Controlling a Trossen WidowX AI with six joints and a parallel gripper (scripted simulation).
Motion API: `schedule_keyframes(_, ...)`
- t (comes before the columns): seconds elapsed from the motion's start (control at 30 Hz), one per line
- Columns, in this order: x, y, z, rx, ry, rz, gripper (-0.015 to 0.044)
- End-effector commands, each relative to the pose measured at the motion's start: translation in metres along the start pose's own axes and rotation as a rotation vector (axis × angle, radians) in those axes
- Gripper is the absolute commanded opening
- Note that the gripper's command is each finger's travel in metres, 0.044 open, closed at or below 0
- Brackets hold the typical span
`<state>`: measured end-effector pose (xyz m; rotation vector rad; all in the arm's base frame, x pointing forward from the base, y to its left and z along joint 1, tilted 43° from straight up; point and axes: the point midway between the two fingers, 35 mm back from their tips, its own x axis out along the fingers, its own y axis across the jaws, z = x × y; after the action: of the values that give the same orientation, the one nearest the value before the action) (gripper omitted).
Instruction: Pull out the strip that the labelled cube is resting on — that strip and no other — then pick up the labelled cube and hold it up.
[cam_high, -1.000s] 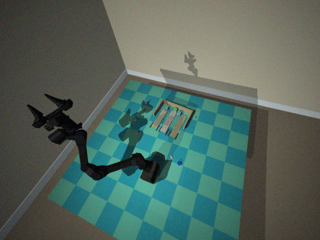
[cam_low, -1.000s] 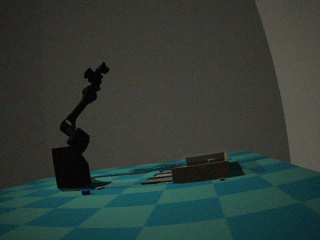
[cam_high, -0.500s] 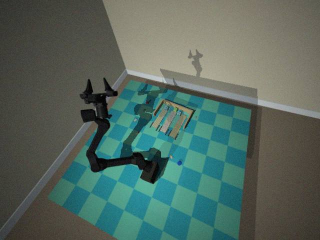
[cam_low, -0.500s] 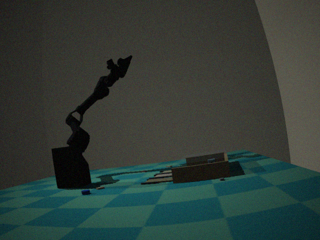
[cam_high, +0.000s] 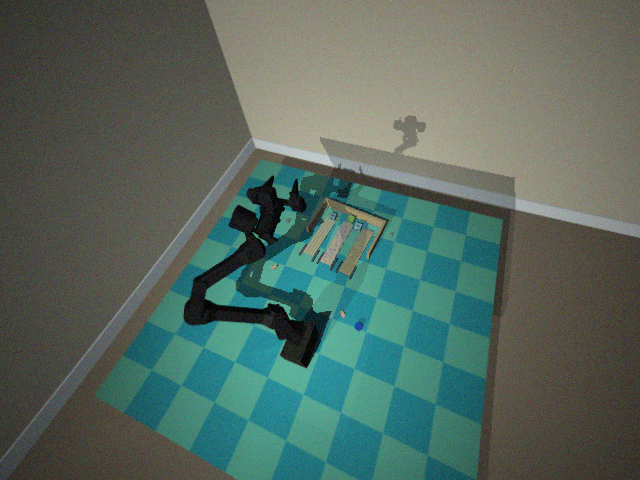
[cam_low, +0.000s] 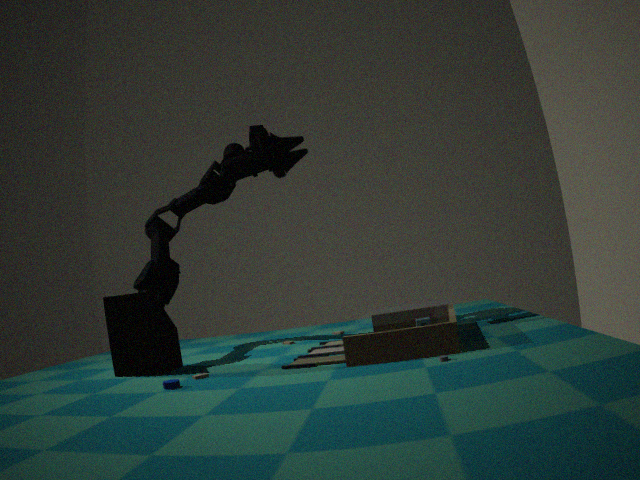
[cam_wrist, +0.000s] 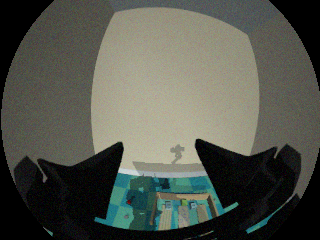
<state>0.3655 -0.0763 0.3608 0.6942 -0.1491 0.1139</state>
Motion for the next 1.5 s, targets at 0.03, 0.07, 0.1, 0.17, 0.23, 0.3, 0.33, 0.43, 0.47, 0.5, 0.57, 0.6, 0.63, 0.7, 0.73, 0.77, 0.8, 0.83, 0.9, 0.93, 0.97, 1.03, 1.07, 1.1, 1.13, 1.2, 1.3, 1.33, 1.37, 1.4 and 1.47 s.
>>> schedule_keyframes(0.03,-0.006,-0.052,-0.076,-0.019,0.234,-0.043,0.04)
schedule_keyframes(0.07,-0.009,-0.061,-0.09,-0.019,0.277,-0.046,0.04)
schedule_keyframes(0.1,-0.013,-0.069,-0.104,-0.017,0.318,-0.049,0.04)
schedule_keyframes(0.17,-0.024,-0.084,-0.134,-0.01,0.407,-0.05,0.04)
schedule_keyframes(0.23,-0.037,-0.097,-0.163,0.004,0.493,-0.046,0.04)
schedule_keyframes(0.3,-0.053,-0.107,-0.191,0.023,0.576,-0.037,0.04)
schedule_keyframes(0.33,-0.062,-0.112,-0.204,0.035,0.616,-0.03,0.04)
schedule_keyframes(0.43,-0.089,-0.12,-0.24,0.078,0.722,-0.005,0.04)
schedule_keyframes(0.47,-0.095,-0.12,-0.246,0.087,0.741,0.001,0.04)
schedule_keyframes(0.5,-0.097,-0.121,-0.248,0.09,0.747,0.003,0.04)
schedule_keyframes(0.57,-0.097,-0.121,-0.248,0.09,0.747,0.003,0.04)
schedule_keyframes(0.6,-0.097,-0.121,-0.248,0.09,0.747,0.003,0.04)
schedule_keyframes(0.63,-0.097,-0.121,-0.248,0.09,0.747,0.003,0.04)
schedule_keyframes(0.7,-0.097,-0.121,-0.248,0.09,0.747,0.003,0.04)
schedule_keyframes(0.73,-0.097,-0.121,-0.248,0.09,0.747,0.003,0.04)
schedule_keyframes(0.77,-0.097,-0.121,-0.248,0.09,0.747,0.003,0.04)
schedule_keyframes(0.8,-0.097,-0.121,-0.248,0.09,0.747,0.003,0.04)
schedule_keyframes(0.83,-0.097,-0.121,-0.248,0.09,0.747,0.003,0.04)
schedule_keyframes(0.9,-0.097,-0.121,-0.248,0.09,0.747,0.003,0.04)
schedule_keyframes(0.93,-0.097,-0.121,-0.248,0.09,0.747,0.003,0.04)
schedule_keyframes(0.97,-0.097,-0.121,-0.248,0.09,0.747,0.003,0.04)
schedule_keyframes(1.03,-0.097,-0.121,-0.248,0.09,0.747,0.003,0.04)
schedule_keyframes(1.07,-0.096,-0.12,-0.249,0.092,0.754,0.003,0.0374)
schedule_keyframes(1.1,-0.092,-0.119,-0.251,0.097,0.775,0.004,0.0348)
schedule_keyframes(1.13,-0.086,-0.117,-0.256,0.106,0.809,0.006,0.0321)
schedule_keyframes(1.2,-0.074,-0.11,-0.267,0.124,0.894,0.011,0.0269)
schedule_keyframes(1.3,-0.058,-0.097,-0.285,0.145,1.024,0.015,0.019)
schedule_keyframes(1.33,-0.053,-0.092,-0.291,0.151,1.068,0.015,0.0164)
schedule_keyframes(1.37,-0.049,-0.087,-0.297,0.158,1.112,0.014,0.0138)
schedule_keyframes(1.4,-0.044,-0.083,-0.302,0.168,1.151,0.006,0.0111)
schedule_keyframes(1.47,-0.036,-0.075,-0.313,0.186,1.23,-0.011,0.0059)
